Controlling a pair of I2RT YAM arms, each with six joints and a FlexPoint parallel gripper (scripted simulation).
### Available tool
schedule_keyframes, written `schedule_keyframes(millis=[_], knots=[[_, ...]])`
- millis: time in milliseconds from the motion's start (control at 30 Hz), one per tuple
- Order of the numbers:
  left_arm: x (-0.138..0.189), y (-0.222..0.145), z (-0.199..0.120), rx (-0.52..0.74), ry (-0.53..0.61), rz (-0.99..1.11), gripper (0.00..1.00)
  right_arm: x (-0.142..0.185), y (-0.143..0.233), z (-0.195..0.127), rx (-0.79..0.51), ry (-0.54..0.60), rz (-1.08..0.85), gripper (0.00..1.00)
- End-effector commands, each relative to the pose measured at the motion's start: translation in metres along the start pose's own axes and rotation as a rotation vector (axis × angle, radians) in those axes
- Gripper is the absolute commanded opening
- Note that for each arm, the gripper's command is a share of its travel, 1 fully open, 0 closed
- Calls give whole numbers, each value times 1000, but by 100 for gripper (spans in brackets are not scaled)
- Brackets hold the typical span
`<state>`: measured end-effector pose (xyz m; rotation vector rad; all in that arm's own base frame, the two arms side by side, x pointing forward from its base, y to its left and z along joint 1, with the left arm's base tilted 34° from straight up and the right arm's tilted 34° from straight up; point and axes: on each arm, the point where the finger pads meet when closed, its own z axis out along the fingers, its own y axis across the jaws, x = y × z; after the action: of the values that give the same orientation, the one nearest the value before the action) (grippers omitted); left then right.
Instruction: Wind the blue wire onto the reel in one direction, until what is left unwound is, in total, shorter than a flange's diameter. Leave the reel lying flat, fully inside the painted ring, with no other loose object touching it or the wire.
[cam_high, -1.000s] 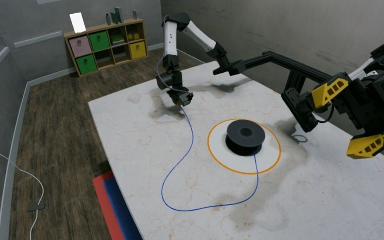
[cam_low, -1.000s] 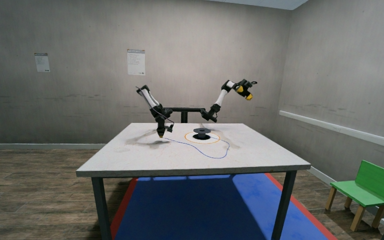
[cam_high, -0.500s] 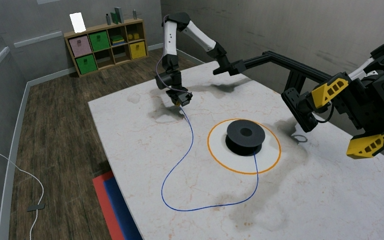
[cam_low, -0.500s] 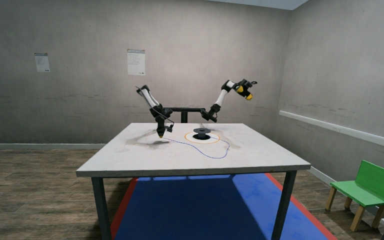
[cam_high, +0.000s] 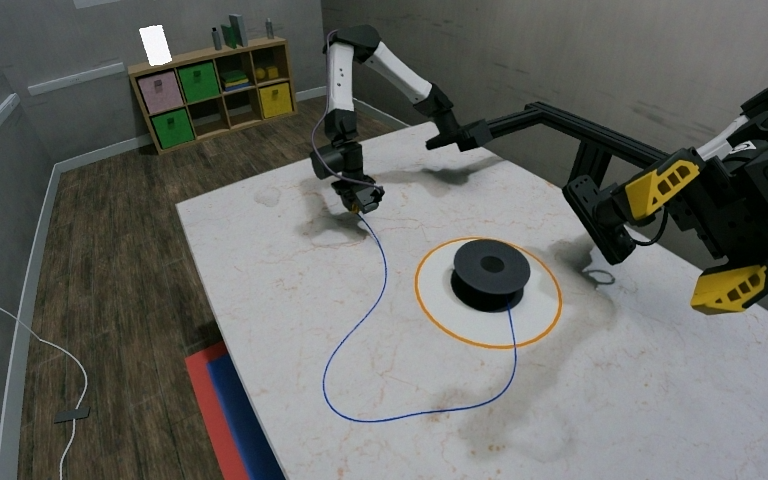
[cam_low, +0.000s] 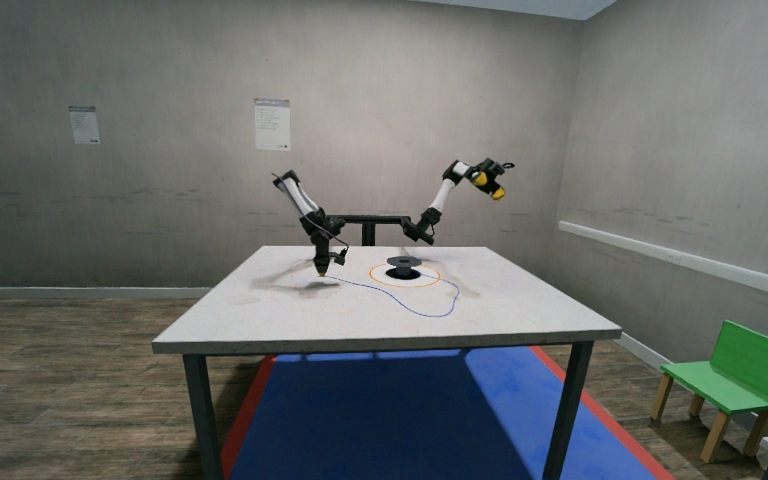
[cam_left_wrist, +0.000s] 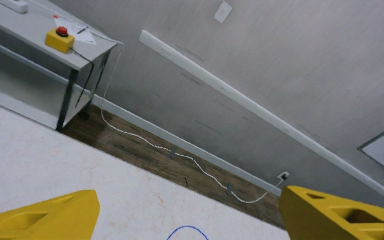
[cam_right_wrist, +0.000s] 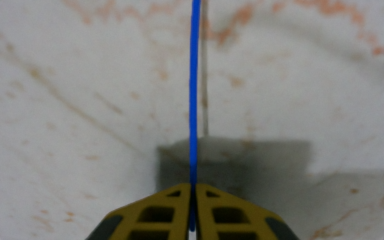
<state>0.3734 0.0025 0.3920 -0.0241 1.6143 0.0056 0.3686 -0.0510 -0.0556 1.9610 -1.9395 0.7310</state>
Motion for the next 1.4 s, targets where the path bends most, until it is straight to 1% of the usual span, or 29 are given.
schedule_keyframes(millis=[0,200,500,700,867,933,1067,1367], knots=[[-10,-3,1,19,-44,12,91,1,-1,6,0,-1,2,0],[-10,-3,1,19,-44,12,85,1,-1,6,0,-1,2,0],[-6,-3,0,16,-34,15,85,1,-1,6,0,-1,2,0],[12,-8,-8,1,10,29,85,1,-1,6,0,-1,2,0],[40,-13,-22,-23,83,53,85,1,-1,6,0,-1,2,0],[40,-13,-22,-23,83,53,85,1,-1,6,0,-1,2,0],[77,-17,-31,-51,166,80,85,1,-1,6,0,-1,2,0],[185,-30,-61,-134,420,163,85,1,-1,6,0,-1,2,0]])
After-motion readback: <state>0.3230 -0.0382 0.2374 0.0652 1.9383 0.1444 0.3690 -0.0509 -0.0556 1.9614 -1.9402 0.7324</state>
